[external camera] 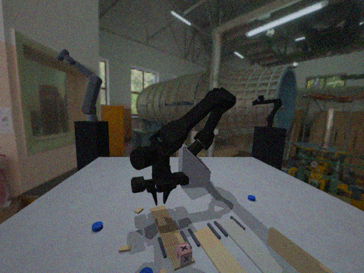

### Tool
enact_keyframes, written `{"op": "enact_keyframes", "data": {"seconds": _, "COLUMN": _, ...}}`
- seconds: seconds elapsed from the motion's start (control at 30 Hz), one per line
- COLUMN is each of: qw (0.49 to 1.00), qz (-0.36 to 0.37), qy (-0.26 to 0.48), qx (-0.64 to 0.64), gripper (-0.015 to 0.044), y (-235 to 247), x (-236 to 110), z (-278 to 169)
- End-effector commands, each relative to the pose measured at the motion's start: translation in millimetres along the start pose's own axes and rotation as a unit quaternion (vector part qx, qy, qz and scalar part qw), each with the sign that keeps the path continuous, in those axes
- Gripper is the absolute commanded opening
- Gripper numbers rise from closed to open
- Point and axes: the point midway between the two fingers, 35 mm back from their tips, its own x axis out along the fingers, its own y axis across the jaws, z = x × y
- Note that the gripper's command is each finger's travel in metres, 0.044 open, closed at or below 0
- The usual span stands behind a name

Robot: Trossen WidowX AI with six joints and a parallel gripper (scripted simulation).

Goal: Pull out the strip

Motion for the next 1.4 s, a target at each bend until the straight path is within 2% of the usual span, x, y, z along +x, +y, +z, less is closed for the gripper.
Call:
{"op": "enact_keyframes", "data": {"seconds": 0.0, "qw": 1.0, "qz": 0.0, "qy": -0.003, "qx": 0.0, "gripper": 0.021, "y": 0.8, "x": -2.2, "z": 15.6}}
{"op": "enact_keyframes", "data": {"seconds": 0.3, "qw": 1.0, "qz": 0.001, "qy": -0.004, "qx": 0.0, "gripper": 0.044, "y": 2.2, "x": -5.8, "z": 49.6}}
{"op": "enact_keyframes", "data": {"seconds": 1.37, "qw": 1.0, "qz": 0.001, "qy": -0.006, "qx": -0.002, "gripper": 0.044, "y": 12.1, "x": -22.6, "z": 175.5}}
